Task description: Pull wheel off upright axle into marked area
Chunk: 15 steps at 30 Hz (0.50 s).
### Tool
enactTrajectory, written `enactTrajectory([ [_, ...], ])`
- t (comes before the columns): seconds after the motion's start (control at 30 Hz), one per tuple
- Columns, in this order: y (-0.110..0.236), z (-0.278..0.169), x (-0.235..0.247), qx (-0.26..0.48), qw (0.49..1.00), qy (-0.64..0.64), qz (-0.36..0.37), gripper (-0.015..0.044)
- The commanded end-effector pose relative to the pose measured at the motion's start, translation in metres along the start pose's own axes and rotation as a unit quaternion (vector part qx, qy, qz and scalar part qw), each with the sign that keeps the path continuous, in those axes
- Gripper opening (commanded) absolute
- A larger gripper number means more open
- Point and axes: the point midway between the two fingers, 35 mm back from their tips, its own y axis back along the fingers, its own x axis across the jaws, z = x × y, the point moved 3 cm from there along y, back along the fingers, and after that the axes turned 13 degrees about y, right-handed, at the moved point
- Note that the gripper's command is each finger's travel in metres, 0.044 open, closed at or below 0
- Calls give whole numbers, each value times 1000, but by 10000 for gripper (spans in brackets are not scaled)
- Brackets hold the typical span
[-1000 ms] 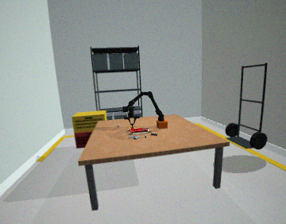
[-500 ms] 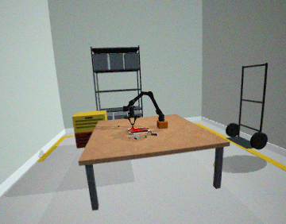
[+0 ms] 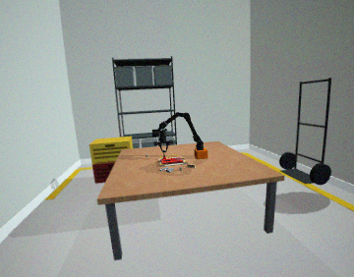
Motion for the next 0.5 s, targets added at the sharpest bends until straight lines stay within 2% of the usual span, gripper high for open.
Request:
enactTrajectory([
  [0.0, 20, 0, 0, -2, 1000, -1, 7, 0],
  [0.1, 12, 1, 0, -2, 1000, 0, 5, 0],
  [0.47, 16, 45, -35, -4, 1000, 0, 5, 0],
])
